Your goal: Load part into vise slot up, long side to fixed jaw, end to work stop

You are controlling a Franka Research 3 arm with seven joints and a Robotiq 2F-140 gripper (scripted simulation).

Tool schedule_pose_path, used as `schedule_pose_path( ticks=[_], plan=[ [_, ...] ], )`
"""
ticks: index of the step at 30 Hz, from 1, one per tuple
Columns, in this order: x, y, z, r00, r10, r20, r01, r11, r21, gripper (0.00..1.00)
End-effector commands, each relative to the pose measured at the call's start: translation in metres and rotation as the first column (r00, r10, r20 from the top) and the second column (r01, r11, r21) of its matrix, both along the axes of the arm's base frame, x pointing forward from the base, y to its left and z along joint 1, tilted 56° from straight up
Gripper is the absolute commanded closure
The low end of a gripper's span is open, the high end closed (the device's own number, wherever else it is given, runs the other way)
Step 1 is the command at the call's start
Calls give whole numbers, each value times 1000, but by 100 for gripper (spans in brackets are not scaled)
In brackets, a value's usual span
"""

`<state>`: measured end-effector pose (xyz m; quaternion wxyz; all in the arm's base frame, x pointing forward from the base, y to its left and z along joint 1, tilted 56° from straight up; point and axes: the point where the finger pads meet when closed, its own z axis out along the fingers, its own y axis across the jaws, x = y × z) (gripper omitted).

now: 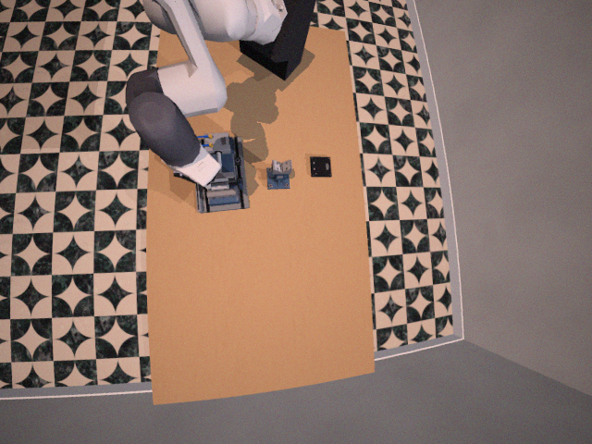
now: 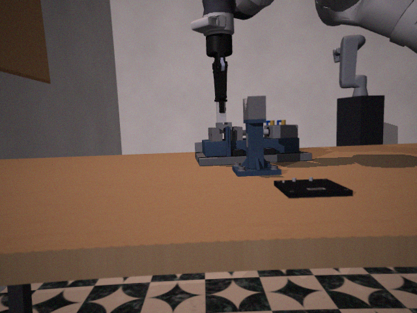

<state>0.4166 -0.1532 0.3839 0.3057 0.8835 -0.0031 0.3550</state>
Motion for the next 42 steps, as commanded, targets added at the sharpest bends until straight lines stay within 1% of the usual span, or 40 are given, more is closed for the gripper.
schedule_pose_path(
  ticks=[1,34,42],
  plan=[
    [1,3,-2,1000,2,2,-2,1000,5,100],
    [1,3,-2,1000,2,2,-2,1000,5,100],
    [0,-3,1,1000,2,2,-2,1000,5,100]
  ],
)
